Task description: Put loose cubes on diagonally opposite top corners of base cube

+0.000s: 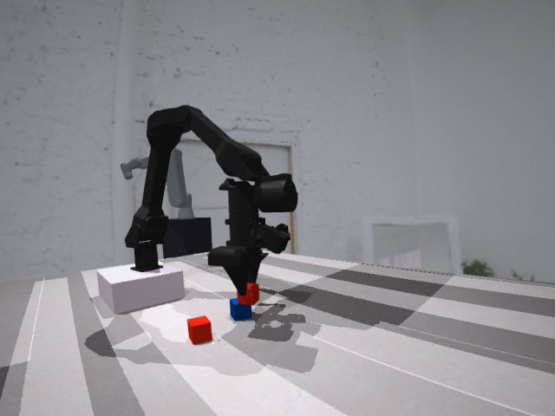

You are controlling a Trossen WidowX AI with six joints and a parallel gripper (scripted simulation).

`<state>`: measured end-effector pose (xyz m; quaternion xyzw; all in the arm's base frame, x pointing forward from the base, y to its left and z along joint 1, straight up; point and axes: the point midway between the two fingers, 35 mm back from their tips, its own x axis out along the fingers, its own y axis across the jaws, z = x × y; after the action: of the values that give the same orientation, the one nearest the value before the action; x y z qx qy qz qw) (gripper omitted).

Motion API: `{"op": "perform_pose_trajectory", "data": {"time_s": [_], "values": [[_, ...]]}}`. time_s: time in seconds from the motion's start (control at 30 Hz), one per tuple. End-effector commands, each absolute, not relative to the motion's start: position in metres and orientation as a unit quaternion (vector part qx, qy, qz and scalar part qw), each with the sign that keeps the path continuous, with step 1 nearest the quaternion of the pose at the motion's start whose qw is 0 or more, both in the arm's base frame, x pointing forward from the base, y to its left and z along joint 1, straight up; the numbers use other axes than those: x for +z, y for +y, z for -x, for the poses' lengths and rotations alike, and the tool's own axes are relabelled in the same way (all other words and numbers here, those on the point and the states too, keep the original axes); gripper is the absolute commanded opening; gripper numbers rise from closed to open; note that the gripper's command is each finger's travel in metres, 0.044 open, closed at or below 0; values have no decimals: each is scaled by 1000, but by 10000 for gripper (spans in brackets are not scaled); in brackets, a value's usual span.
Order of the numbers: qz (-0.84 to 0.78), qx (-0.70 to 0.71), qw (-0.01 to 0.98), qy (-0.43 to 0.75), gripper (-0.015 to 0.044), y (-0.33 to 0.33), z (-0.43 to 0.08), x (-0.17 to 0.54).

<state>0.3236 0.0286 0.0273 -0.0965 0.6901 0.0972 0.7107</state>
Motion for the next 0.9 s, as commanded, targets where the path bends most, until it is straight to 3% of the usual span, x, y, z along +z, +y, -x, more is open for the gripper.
{"op": "perform_pose_trajectory", "data": {"time_s": [0.0, 0.87], "values": [[97, 98, 711, 690, 205, 28, -324, 33], [96, 97, 711, 690, 205, 28, -323, 58]]}}
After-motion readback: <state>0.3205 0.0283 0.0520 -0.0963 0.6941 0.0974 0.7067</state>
